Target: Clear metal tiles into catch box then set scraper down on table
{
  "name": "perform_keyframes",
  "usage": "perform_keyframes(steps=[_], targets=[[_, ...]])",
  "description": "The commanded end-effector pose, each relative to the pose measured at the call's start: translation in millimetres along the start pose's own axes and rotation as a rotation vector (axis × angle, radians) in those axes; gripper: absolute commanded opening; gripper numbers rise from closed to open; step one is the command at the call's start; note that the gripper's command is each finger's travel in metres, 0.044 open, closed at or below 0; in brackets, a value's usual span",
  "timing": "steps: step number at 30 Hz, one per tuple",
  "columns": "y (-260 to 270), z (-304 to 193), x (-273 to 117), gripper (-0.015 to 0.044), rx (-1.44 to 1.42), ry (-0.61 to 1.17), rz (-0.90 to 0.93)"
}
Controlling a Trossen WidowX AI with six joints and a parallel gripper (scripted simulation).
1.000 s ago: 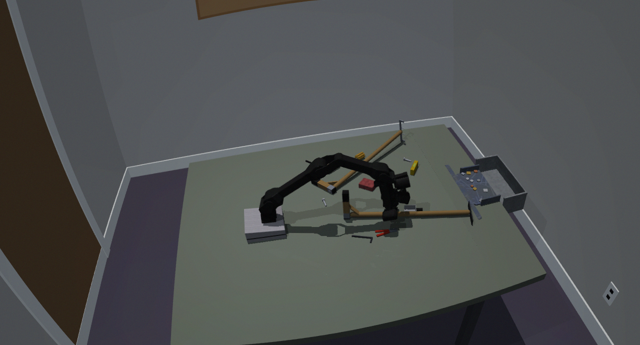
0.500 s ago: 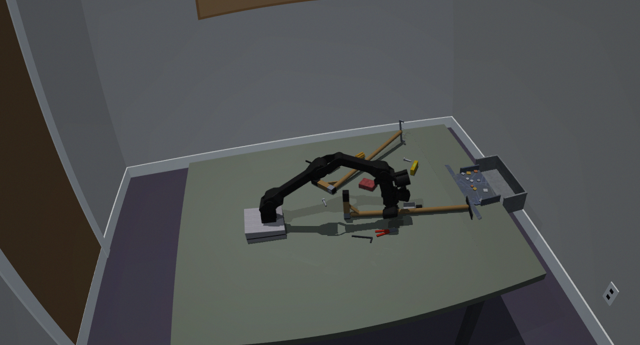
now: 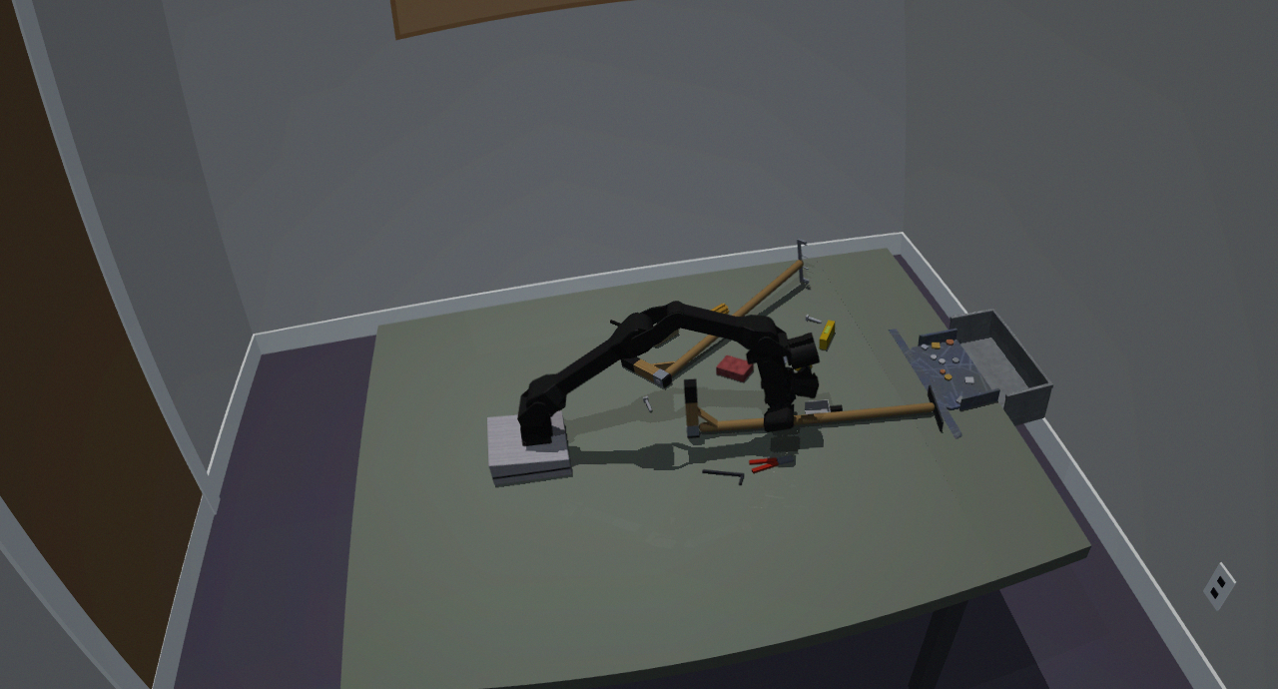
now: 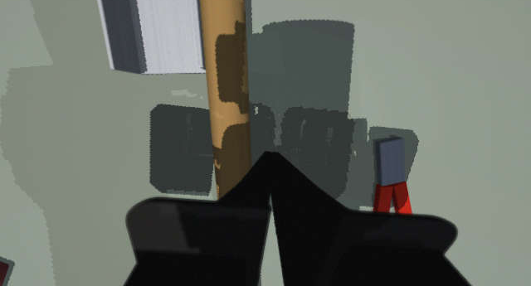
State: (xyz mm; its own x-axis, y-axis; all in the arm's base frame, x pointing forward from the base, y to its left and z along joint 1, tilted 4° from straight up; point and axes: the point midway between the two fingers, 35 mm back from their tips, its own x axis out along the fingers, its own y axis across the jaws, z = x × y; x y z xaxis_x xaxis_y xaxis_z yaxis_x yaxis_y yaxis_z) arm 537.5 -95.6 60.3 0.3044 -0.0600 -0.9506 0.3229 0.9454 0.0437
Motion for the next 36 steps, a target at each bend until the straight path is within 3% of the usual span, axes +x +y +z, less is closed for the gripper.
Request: perform_keyframes(steps=[1,19,36], targets=[[-0.7,7.1,-18.4,0.0,0.0,-0.023,0.004],[-1.5,19.5,-85.9,0.0,0.0,-0.085,0.013],[-1.6,20.2,-88.1,0.0,0.005,-0.09,0.012]])
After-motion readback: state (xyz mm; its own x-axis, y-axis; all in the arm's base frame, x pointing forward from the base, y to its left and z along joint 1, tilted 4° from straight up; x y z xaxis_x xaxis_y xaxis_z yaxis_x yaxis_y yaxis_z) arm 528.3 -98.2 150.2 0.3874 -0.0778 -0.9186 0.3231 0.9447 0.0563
